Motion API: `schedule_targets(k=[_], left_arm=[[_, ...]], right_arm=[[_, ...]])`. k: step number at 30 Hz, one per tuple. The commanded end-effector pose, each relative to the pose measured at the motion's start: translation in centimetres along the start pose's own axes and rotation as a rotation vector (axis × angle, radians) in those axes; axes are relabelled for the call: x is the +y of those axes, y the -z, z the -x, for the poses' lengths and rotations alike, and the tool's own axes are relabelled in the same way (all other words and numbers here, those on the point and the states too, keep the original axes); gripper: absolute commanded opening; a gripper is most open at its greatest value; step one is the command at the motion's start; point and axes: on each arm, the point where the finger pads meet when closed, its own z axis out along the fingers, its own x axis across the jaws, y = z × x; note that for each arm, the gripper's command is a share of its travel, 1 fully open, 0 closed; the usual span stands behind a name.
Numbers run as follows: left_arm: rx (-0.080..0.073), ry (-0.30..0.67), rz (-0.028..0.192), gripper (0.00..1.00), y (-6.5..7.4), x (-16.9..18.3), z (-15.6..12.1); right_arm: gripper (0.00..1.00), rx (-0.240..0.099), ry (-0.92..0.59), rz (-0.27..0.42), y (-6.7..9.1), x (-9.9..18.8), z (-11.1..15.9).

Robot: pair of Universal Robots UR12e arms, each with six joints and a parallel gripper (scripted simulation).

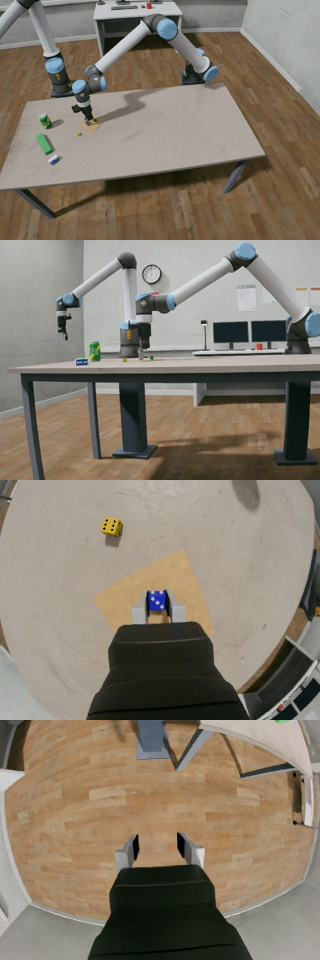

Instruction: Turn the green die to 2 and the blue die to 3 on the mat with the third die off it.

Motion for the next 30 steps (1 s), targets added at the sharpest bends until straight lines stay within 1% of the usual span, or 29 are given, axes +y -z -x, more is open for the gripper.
schedule_targets(k=[1, 16, 17, 19, 20, 22, 23, 25, 26, 30], left_arm=[[0.0, 0.0, -0.003, 0.4, 0.2, -0.09, -0.01], [0.0, 0.0, -0.003, 0.4, 0.2, -0.09, -0.01], [0.0, 0.0, -0.003, 0.46, 0.2, -0.09, -0.01], [0.0, 0.0, -0.003, 0.46, 0.2, -0.09, -0.01], [0.0, 0.0, -0.003, 0.52, 0.2, -0.09, -0.01], [0.0, 0.0, -0.003, 0.52, 0.2, -0.09, -0.01], [0.0, 0.0, -0.003, 0.58, 0.2, -0.09, -0.01], [0.0, 0.0, -0.003, 0.58, 0.2, -0.09, -0.01], [0.0, 0.0, -0.003, 0.64, 0.2, -0.09, -0.01], [0.0, 0.0, -0.003, 0.64, 0.2, -0.09, -0.01]], right_arm=[[1.0, 0.0, 0.0, 0.002, 0.08, 0.06, -0.02], [1.0, 0.0, 0.0, 0.002, 0.08, 0.06, -0.02], [1.0, 0.0, 0.0, 0.002, 0.08, 0.06, -0.02], [1.0, 0.0, 0.0, 0.002, 0.08, 0.06, -0.02], [1.0, 0.0, 0.0, 0.002, 0.08, 0.06, -0.02], [1.0, 0.0, 0.0, 0.002, 0.08, 0.06, -0.02], [1.0, 0.0, 0.0, 0.002, 0.08, 0.06, -0.02], [1.0, 0.0, 0.0, 0.002, 0.08, 0.06, -0.02], [1.0, 0.0, 0.0, 0.002, 0.08, 0.06, -0.02], [1.0, 0.0, 0.0, 0.002, 0.08, 0.06, -0.02]])
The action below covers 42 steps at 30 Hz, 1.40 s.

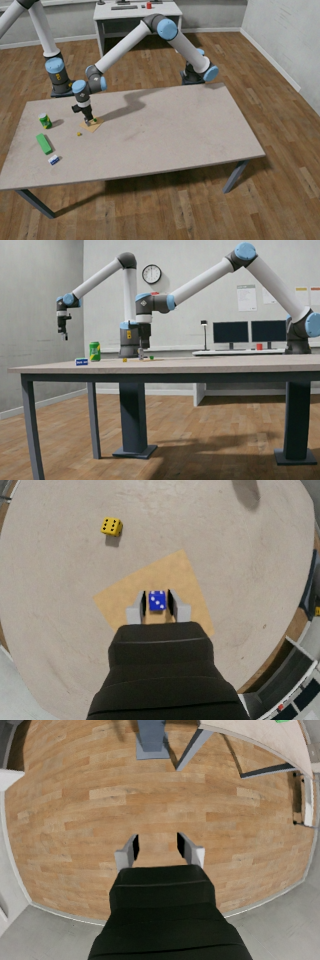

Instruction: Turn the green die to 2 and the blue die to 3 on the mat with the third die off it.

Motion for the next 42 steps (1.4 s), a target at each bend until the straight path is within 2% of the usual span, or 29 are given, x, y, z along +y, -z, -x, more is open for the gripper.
schedule_targets(k=[1, 11, 17, 21, 30, 32, 38, 42], left_arm=[[0.0, 0.0, -0.003, 0.7, 0.2, -0.1, 0.0], [0.0, 0.0, -0.003, 0.7, 0.2, -0.1, 0.0], [0.0, 0.0, -0.003, 0.7, 0.7, -0.1, 0.0], [0.0, 0.0, -0.003, 0.7, 2.1, -0.1, 0.0], [0.0, 0.0, -0.003, 0.7, 6.9, -0.1, 0.0], [0.0, 0.0, -0.003, 0.7, 6.9, -0.1, 0.0], [0.0, 0.0, -0.003, 0.7, 8.9, -0.1, 0.0], [0.0, 0.0, -0.003, 0.7, 9.2, -0.1, 0.0]], right_arm=[[1.0, 0.0, 0.0, 0.002, 0.1, 0.1, 0.0], [1.0, 0.0, 0.0, 0.002, 0.1, 0.1, 0.0], [1.0, 0.0, 0.0, 0.002, 0.1, 0.1, 0.0], [1.0, 0.0, 0.0, 0.002, 0.1, 0.1, 0.0], [1.0, 0.0, 0.0, 0.002, 0.1, 0.1, 0.0], [1.0, 0.0, 0.0, 0.002, 0.1, 0.1, 0.0], [1.0, 0.0, 0.0, 0.002, 0.1, 0.1, 0.0], [1.0, 0.0, 0.0, 0.002, 0.1, 0.1, 0.0]])
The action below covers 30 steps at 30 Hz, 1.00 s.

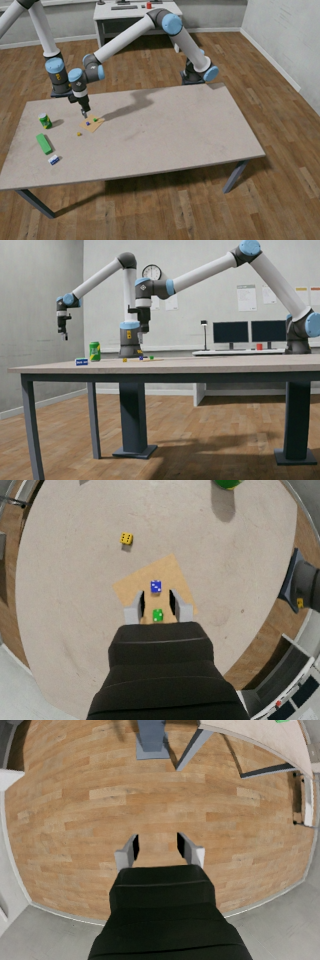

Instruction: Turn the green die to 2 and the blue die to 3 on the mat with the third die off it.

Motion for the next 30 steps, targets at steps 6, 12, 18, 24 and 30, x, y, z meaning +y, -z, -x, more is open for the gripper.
schedule_targets(k=[6, 12, 18, 24, 30], left_arm=[[0.0, 0.0, -0.002, 1.0, 0.3, -0.07, -0.01], [0.0, 0.0, -0.002, 1.0, 0.3, -0.07, -0.01], [0.0, 0.0, -0.002, 1.0, 0.3, -0.07, -0.01], [0.0, 0.0, -0.002, 1.0, 0.3, -0.07, -0.01], [0.0, 0.0, -0.002, 1.0, 1.06, -0.07, -0.01]], right_arm=[[1.0, 0.0, 0.0, 0.002, 0.08, 0.06, -0.02], [1.0, 0.0, 0.0, 0.002, 0.08, 0.06, -0.02], [1.0, 0.0, 0.0, 0.002, 0.08, 0.06, -0.02], [1.0, 0.0, 0.0, 0.002, 0.08, 0.06, -0.02], [1.0, 0.0, 0.0, 0.002, 0.08, 0.06, -0.02]])
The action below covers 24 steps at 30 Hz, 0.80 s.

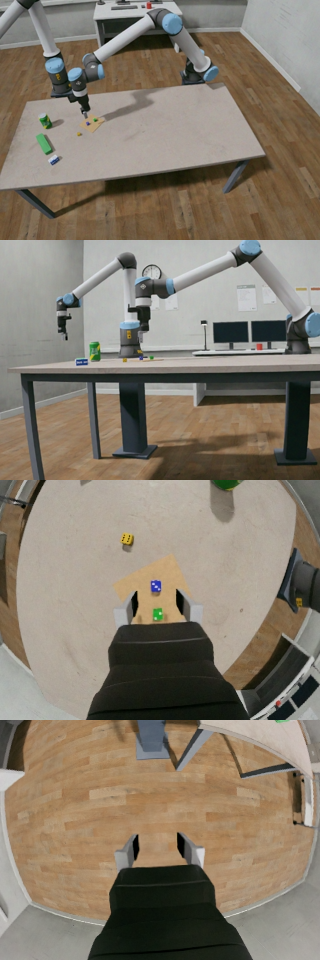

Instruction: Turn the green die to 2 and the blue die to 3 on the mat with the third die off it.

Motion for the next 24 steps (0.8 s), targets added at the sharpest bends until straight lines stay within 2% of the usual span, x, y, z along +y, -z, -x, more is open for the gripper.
schedule_targets(k=[1, 9, 11, 17, 20, 24], left_arm=[[0.0, 0.0, -0.003, 1.0, 0.9, -0.1, 0.0], [0.0, 0.0, -0.003, 1.0, 4.7, -0.1, 0.0], [0.0, 0.0, -0.003, 1.0, 4.7, -0.1, 0.0], [0.0, 0.0, -0.003, 1.0, 7.3, -0.1, 0.0], [0.0, 0.0, -0.003, 1.0, 8.0, -0.1, 0.0], [0.0, 0.0, -0.003, 1.0, 8.3, -0.1, 0.0]], right_arm=[[1.0, 0.0, 0.0, 0.002, 0.1, 0.1, 0.0], [1.0, 0.0, 0.0, 0.002, 0.1, 0.1, 0.0], [1.0, 0.0, 0.0, 0.002, 0.1, 0.1, 0.0], [1.0, 0.0, 0.0, 0.002, 0.1, 0.1, 0.0], [1.0, 0.0, 0.0, 0.002, 0.1, 0.1, 0.0], [1.0, 0.0, 0.0, 0.002, 0.1, 0.1, 0.0]])
